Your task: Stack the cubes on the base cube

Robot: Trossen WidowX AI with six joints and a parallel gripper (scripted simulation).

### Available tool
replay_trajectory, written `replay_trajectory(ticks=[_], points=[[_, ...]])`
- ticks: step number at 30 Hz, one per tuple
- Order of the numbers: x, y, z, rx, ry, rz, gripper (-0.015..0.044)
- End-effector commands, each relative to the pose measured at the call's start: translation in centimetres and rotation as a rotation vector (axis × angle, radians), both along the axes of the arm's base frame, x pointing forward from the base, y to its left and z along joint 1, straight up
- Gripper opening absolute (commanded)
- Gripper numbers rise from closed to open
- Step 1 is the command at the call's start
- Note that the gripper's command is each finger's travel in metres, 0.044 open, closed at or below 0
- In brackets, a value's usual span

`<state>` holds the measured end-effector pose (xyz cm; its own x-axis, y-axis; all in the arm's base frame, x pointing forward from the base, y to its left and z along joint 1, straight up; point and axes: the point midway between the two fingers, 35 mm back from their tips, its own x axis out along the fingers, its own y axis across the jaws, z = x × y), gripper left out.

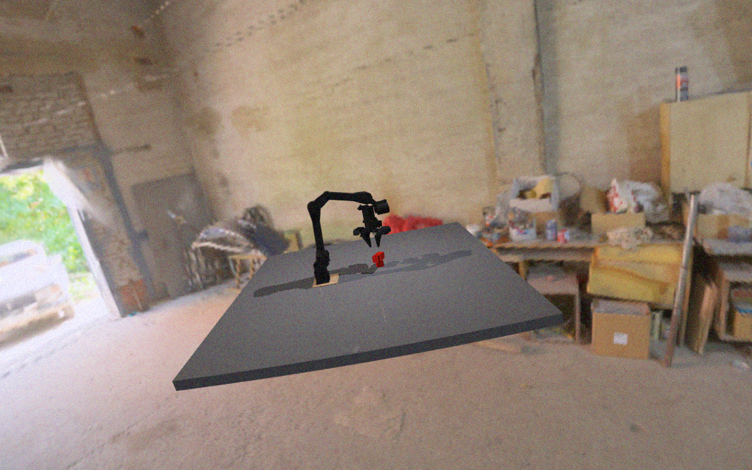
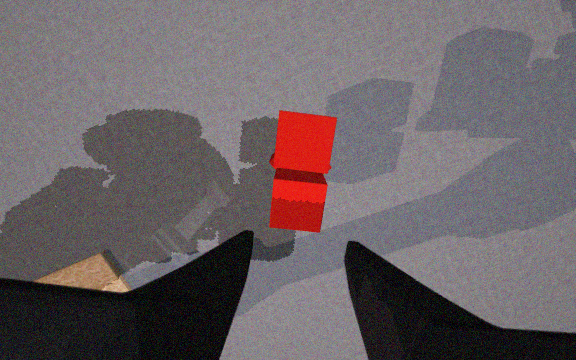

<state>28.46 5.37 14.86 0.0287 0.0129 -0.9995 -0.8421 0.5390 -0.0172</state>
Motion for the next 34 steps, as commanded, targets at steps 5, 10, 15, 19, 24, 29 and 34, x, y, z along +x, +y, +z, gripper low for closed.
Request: replay_trajectory(ticks=[5,10,15,19,24,29,34], points=[[0.0,0.0,0.8,0.0,-0.001,0.0,0.0284],[0.0,0.0,1.3,0.0,-0.001,0.0,0.04],[0.0,0.9,1.2,0.002,-0.001,0.0,0.04],[-0.7,6.1,1.4,0.007,0.0,0.0,0.04],[-3.0,12.5,1.6,0.014,0.002,0.0,0.04],[-3.4,13.3,1.6,0.015,0.002,0.0,0.04],[-3.4,13.3,1.6,0.015,0.002,0.0,0.04]])
